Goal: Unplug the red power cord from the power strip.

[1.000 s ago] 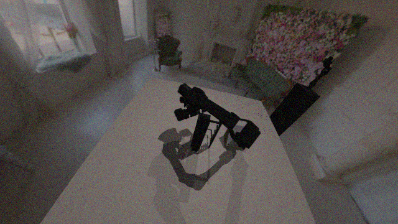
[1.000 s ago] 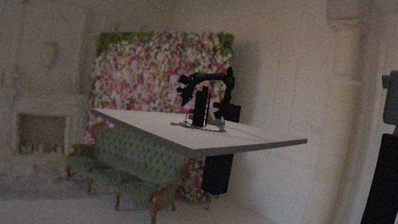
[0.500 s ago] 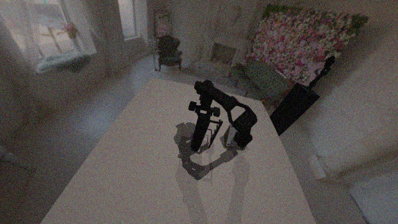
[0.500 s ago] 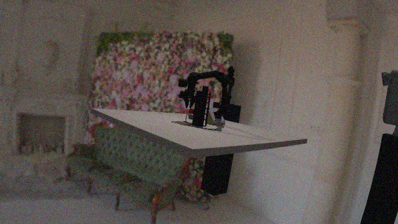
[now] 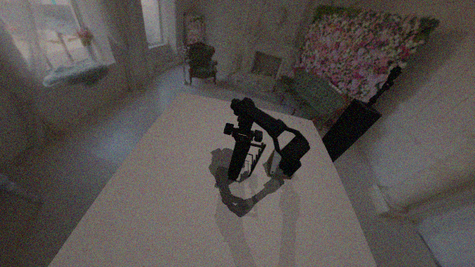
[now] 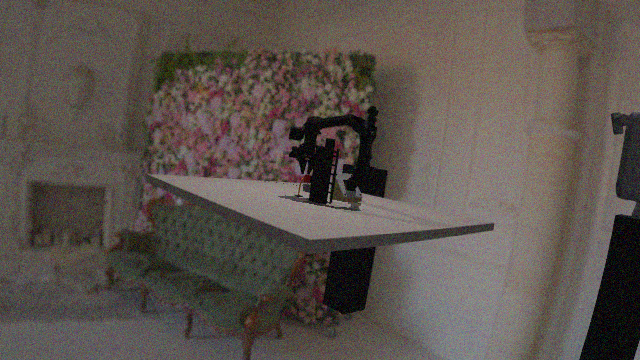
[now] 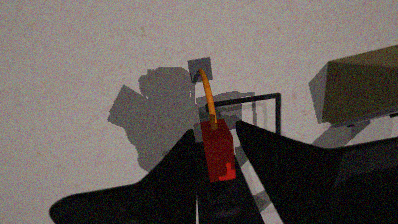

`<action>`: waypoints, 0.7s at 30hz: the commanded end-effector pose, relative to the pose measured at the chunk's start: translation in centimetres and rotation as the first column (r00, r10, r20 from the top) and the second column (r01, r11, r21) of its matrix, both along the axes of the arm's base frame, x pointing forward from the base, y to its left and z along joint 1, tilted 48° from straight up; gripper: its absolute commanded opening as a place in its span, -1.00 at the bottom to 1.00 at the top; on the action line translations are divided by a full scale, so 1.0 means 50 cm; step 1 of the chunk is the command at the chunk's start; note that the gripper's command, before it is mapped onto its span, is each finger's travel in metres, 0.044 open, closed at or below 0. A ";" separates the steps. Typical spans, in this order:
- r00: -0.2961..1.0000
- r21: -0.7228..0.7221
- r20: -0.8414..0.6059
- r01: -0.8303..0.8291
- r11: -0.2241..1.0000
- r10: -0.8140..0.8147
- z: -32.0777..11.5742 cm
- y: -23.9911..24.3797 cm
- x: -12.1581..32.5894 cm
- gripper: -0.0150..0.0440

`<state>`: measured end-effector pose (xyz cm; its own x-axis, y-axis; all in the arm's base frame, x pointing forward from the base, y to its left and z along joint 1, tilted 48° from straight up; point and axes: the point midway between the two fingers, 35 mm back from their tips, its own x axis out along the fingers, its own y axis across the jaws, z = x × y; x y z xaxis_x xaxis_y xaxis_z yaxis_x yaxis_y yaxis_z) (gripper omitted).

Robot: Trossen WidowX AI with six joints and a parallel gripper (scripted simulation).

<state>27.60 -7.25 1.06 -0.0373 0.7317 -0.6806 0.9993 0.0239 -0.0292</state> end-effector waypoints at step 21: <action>1.000 0.008 -0.008 0.001 1.000 -0.001 0.016 0.046 -0.003 0.05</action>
